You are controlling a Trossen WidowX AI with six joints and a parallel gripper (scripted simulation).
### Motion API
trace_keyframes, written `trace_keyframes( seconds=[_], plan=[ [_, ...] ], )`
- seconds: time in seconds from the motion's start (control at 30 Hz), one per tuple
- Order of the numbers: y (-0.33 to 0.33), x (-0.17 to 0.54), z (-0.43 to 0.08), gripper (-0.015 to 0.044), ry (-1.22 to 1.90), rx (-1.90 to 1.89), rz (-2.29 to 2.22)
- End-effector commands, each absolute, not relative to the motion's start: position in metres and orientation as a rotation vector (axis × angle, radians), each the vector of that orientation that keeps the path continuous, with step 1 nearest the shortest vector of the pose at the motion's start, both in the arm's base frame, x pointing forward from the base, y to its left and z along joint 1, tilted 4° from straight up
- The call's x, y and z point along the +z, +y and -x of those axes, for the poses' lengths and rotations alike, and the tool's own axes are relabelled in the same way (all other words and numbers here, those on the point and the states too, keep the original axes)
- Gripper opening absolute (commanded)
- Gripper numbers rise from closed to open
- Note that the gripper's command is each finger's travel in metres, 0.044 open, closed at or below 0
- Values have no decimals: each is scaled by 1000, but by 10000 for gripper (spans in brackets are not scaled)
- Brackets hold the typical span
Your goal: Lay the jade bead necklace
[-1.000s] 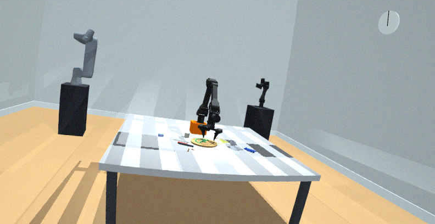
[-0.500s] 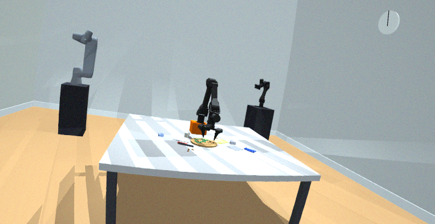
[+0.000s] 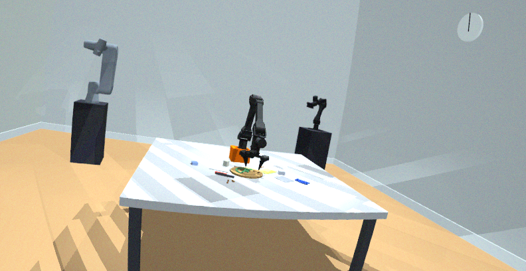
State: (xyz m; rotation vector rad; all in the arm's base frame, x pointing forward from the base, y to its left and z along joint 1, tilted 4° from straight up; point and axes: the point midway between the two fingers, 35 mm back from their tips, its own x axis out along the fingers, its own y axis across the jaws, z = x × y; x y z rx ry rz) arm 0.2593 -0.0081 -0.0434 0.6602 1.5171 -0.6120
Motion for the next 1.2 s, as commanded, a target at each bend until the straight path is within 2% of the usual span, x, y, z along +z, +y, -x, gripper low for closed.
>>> trace_keyframes(
  seconds=[0.0,0.13,0.53,0.8,1.17],
  plan=[
    [-8,-43,-259,440,1518,-611,-664],
    [-8,-43,-259,440,1518,-611,-664],
    [-54,-27,-303,125,1499,-660,-730],
    [-101,-15,-332,120,1468,-749,-790],
    [-102,-24,-334,120,1453,-747,-797]
  ],
)
